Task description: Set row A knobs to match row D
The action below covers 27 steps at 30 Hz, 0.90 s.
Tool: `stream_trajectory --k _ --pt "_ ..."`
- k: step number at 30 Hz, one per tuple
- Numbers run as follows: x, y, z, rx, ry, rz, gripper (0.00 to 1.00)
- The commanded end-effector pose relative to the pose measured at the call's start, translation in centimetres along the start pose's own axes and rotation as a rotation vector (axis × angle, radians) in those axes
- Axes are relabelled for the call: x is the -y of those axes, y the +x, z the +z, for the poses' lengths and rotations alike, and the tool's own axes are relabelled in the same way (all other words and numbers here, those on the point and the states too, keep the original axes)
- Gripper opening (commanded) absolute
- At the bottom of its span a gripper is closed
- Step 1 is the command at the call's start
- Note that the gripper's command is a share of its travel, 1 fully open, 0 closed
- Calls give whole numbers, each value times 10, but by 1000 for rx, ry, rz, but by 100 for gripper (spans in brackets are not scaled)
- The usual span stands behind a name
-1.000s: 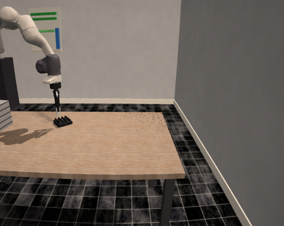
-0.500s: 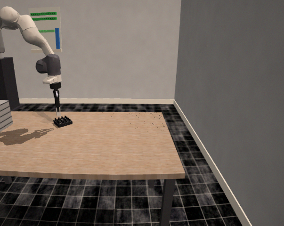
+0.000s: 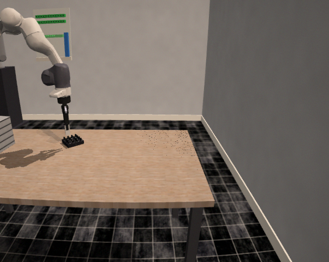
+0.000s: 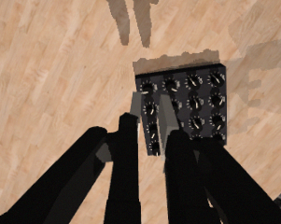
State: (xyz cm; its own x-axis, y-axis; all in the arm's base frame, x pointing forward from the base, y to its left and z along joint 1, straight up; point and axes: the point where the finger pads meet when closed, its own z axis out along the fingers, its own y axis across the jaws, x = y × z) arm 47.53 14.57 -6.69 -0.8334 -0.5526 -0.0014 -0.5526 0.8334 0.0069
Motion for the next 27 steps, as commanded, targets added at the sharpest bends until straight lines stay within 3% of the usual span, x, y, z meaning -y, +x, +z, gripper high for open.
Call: stream_trajectory --k 1,27 --pt "0 -1 1 3 1 1 12" --pt "0 -1 30 3 1 1 12"
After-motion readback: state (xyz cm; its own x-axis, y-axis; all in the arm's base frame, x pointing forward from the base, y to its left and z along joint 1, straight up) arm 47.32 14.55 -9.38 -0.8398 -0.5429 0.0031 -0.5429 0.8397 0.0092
